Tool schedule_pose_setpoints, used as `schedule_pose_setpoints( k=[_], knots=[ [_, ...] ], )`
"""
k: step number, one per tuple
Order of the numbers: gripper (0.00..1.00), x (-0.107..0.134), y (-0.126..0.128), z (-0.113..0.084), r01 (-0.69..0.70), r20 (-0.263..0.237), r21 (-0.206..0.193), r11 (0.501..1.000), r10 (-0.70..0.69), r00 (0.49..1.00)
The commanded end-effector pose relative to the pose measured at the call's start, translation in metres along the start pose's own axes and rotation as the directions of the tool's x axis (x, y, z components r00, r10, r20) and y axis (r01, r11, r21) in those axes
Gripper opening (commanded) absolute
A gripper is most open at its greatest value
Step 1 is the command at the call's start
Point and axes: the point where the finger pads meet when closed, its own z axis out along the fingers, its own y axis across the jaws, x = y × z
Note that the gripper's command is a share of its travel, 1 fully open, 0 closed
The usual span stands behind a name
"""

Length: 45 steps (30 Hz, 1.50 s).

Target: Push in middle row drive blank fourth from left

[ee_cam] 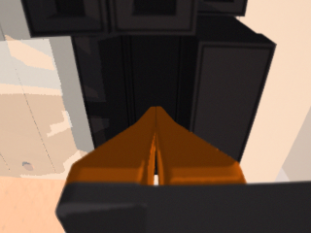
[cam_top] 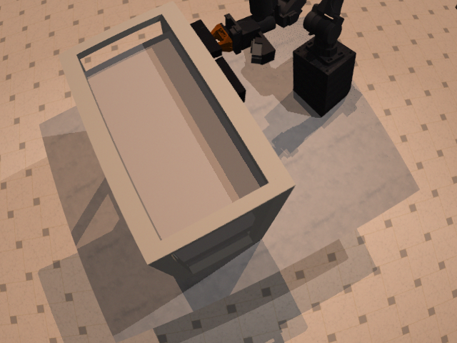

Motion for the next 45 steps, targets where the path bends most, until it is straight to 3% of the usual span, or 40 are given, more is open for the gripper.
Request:
schedule_pose_setpoints(
  k=[1, 17, 20, 45],
  knots=[
    [0.0, 0.0116, -0.0374, 0.0237, -0.019, -0.026, 0.058, 0.998, 0.02, 0.999],
    [0.0, 0.0116, -0.0375, 0.0237, -0.019, -0.026, 0.059, 0.998, 0.021, 0.999],
    [0.0, 0.0124, -0.0409, 0.0253, -0.022, -0.028, 0.073, 0.997, 0.024, 0.999],
    [0.0, 0.0117, -0.037, 0.0285, -0.019, -0.026, 0.058, 0.998, 0.02, 0.999]
  ],
)
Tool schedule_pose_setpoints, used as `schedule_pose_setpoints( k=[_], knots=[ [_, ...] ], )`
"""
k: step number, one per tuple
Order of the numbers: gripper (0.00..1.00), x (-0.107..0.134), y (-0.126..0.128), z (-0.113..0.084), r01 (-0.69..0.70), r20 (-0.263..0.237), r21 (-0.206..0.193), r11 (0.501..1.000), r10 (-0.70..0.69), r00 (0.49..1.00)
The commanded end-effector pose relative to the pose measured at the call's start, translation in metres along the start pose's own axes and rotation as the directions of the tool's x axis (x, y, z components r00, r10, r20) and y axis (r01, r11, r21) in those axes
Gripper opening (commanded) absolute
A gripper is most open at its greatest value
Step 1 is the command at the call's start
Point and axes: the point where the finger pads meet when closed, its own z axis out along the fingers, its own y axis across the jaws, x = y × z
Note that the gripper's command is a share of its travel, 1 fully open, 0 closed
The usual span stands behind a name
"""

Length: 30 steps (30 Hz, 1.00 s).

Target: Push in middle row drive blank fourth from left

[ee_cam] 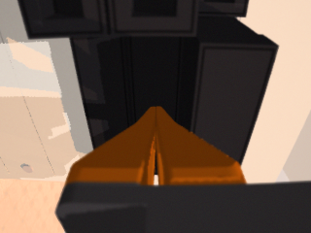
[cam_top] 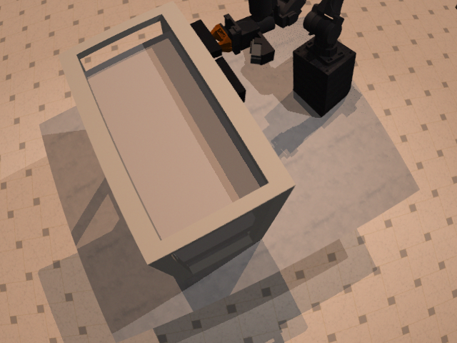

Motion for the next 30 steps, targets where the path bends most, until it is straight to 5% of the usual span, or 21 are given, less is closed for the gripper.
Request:
schedule_pose_setpoints(
  k=[1, 13, 15, 17, 30],
  knots=[
    [0.0, 0.012, -0.037, 0.027, -0.018, -0.027, 0.056, 0.998, 0.02, 0.999],
    [0.0, 0.011, -0.033, 0.021, -0.015, -0.028, 0.038, 0.999, 0.016, 0.999],
    [0.0, 0.006, -0.046, 0.007, -0.02, -0.015, 0.067, 0.998, 0.022, 1.0],
    [0.0, -0.002, -0.011, -0.014, -0.007, 0.002, 0.009, 1.0, 0.007, 1.0],
    [0.0, -0.002, -0.008, -0.083, 0.004, 0.002, 0.007, 1.0, -0.004, 1.0]
  ],
)
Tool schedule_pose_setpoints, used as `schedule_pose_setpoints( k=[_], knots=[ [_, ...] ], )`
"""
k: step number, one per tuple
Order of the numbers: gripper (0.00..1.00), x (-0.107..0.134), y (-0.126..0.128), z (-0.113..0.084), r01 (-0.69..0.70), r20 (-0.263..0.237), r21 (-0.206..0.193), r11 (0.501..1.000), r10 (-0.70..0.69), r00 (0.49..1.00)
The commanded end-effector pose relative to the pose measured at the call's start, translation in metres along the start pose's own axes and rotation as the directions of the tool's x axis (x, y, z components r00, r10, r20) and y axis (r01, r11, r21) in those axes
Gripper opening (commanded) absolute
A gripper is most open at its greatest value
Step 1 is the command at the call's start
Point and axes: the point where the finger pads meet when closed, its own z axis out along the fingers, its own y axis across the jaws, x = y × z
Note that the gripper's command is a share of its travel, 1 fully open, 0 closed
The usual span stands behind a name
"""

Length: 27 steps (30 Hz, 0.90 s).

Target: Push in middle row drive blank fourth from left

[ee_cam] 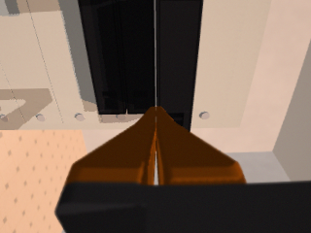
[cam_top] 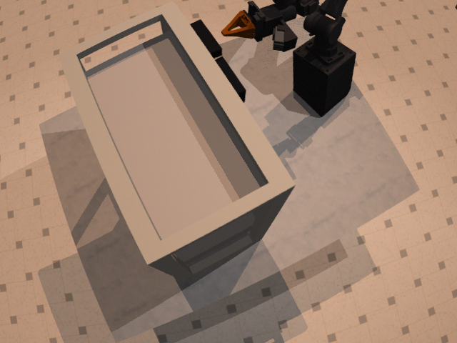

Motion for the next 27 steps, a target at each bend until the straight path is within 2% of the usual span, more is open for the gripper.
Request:
schedule_pose_setpoints(
  k=[1, 7, 8, 13, 16, 22, 24, 27],
  knots=[
    [0.0, -0.006, 0.004, -0.018, 0.012, 0.02, -0.015, 1.0, -0.011, 1.0],
    [0.0, -0.006, 0.004, -0.026, 0.011, 0.02, -0.015, 1.0, -0.011, 1.0],
    [0.0, -0.009, 0.011, -0.024, 0.017, 0.024, -0.033, 0.999, -0.017, 1.0],
    [0.0, -0.007, 0.004, -0.027, 0.011, 0.02, -0.014, 1.0, -0.01, 1.0],
    [0.0, -0.006, 0.005, -0.03, 0.012, 0.02, -0.015, 1.0, -0.012, 1.0],
    [0.0, -0.006, 0.008, -0.047, 0.013, 0.02, -0.015, 1.0, -0.013, 1.0],
    [0.0, -0.006, 0.008, -0.047, 0.013, 0.02, -0.015, 1.0, -0.013, 1.0],
    [0.0, -0.007, 0.009, -0.059, 0.014, 0.019, -0.014, 1.0, -0.013, 1.0]
  ],
)
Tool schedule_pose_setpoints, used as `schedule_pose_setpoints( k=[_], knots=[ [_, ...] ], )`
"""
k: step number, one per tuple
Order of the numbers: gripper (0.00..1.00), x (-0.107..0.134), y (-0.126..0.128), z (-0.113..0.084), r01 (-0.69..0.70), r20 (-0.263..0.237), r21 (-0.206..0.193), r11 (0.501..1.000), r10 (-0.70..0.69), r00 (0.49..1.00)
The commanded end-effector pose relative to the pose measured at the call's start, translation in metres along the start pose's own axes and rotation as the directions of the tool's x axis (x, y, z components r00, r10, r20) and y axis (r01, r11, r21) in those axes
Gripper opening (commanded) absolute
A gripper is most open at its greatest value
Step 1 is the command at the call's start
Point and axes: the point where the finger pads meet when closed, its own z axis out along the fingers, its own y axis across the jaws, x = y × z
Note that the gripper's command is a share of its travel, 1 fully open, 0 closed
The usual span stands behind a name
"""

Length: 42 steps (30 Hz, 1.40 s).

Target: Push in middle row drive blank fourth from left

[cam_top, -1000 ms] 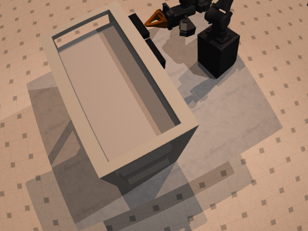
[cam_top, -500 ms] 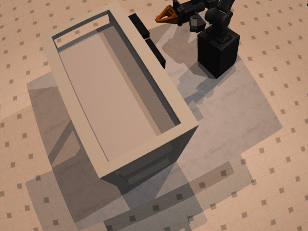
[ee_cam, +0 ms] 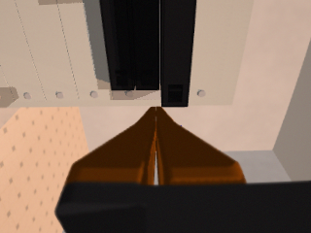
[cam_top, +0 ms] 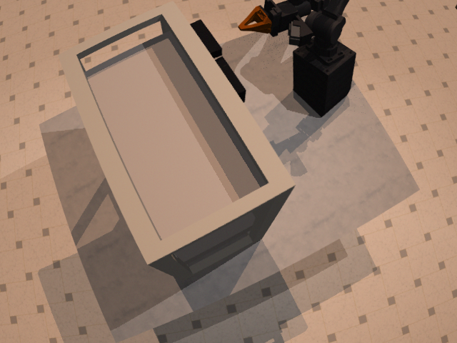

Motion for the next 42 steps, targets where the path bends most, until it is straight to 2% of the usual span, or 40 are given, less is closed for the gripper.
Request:
schedule_pose_setpoints(
  k=[1, 12, 14, 17, 25, 42],
  knots=[
    [0.0, -0.006, 0.006, -0.016, 0.013, 0.02, -0.008, 1.0, -0.013, 1.0],
    [0.0, -0.006, 0.014, -0.071, 0.015, 0.02, -0.006, 1.0, -0.015, 1.0],
    [0.0, -0.006, 0.014, -0.071, 0.015, 0.02, -0.006, 1.0, -0.015, 1.0],
    [0.0, -0.006, 0.015, -0.082, 0.016, 0.02, -0.006, 1.0, -0.016, 1.0],
    [0.0, -0.01, 0.017, -0.089, 0.01, 0.001, -0.014, 1.0, -0.01, 1.0],
    [0.0, -0.011, 0.016, -0.09, 0.005, -0.002, -0.011, 1.0, -0.005, 1.0]
  ],
)
